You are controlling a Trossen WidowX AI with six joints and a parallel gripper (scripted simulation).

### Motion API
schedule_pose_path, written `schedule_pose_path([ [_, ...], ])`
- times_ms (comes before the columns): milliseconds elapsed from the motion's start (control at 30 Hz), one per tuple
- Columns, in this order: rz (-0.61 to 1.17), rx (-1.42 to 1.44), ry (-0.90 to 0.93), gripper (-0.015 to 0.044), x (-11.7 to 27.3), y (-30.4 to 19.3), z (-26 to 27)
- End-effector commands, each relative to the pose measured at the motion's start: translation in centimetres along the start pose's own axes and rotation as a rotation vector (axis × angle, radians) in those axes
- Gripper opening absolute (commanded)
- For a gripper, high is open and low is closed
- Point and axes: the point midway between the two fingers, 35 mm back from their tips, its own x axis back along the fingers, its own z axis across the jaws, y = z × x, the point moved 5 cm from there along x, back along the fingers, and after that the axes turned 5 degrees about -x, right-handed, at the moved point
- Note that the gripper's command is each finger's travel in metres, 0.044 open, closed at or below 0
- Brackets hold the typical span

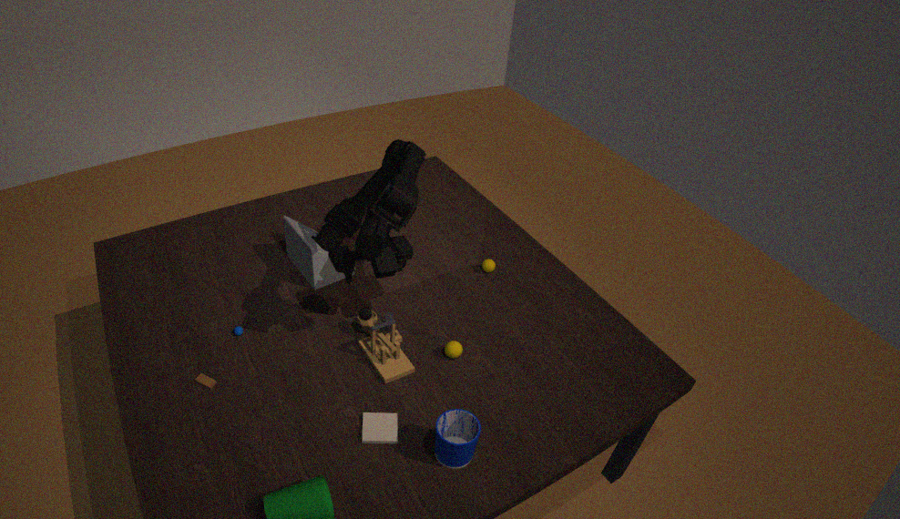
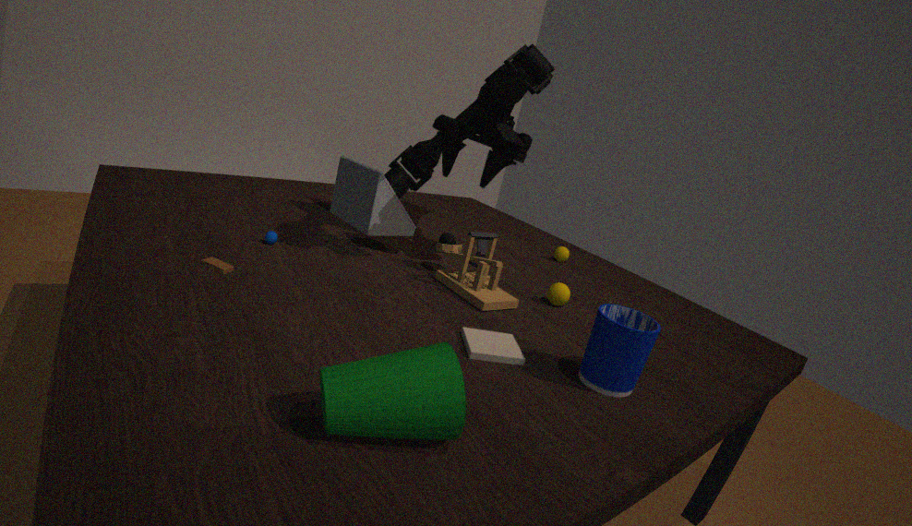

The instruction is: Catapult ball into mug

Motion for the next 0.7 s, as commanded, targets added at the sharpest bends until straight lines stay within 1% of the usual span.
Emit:
schedule_pose_path([
  [0,-0.019,-0.007,-0.005,0.0440,-0.9,1.3,-0.3],
  [333,-0.350,-0.052,-0.056,0.0440,0.4,8.4,-1.9],
  [667,-0.674,-0.055,-0.022,0.0440,3.4,14.9,-2.1],
])
